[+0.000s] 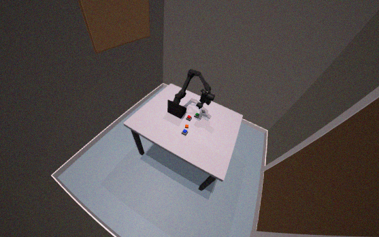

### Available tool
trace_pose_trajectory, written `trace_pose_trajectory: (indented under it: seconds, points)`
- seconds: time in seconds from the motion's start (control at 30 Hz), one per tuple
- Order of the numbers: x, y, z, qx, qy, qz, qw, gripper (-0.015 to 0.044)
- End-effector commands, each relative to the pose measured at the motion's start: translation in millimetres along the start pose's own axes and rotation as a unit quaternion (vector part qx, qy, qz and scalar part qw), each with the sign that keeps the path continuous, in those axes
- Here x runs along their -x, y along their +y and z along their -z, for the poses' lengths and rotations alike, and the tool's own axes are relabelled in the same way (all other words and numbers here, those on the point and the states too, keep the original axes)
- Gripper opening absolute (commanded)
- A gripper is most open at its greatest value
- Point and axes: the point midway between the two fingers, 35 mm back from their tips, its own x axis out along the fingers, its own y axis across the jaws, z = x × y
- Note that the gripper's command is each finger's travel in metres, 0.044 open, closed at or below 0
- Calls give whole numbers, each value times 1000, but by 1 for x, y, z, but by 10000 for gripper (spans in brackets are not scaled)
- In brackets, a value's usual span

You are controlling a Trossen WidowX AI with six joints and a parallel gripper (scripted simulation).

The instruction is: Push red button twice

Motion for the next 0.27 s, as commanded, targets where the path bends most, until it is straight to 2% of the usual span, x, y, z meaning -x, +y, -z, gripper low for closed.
trace_pose_trajectory:
  seconds: [0.0,0.23]
  points:
    - [20,66,8,3,-1,-14,1000,400]
    - [22,73,10,3,-1,-16,1000,400]
